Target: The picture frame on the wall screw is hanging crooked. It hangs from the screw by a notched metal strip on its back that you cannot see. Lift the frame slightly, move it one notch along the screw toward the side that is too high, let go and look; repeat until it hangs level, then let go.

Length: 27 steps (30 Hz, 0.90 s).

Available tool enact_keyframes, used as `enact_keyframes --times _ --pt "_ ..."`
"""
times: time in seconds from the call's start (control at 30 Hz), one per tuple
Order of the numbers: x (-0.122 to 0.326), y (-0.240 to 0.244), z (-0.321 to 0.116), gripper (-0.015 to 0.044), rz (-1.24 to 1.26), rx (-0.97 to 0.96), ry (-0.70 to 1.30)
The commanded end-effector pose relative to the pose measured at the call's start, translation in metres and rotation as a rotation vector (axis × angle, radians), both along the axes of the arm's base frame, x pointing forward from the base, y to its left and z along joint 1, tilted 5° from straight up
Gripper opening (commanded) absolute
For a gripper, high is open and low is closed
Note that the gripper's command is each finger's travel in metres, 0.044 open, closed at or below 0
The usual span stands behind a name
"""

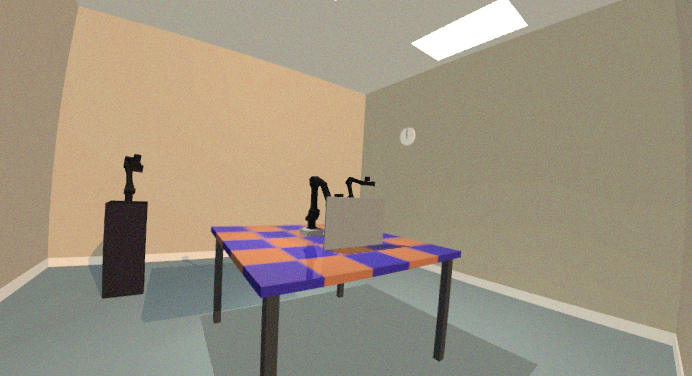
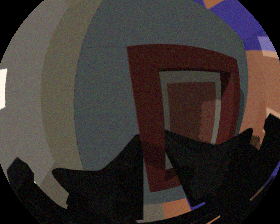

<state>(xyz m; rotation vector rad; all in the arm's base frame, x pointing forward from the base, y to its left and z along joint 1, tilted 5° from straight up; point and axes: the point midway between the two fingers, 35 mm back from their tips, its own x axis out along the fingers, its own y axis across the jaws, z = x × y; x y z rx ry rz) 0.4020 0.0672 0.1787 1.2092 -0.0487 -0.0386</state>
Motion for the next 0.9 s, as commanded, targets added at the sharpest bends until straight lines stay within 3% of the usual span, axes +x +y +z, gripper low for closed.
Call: enact_keyframes --times 0.0,0.87 --pt "0.0000 0.0002 0.0010 0.0000 0.006 0.009 -0.009" --pt "0.0000 -0.0018 -0.0024 0.0000 0.001 0.007 -0.006"
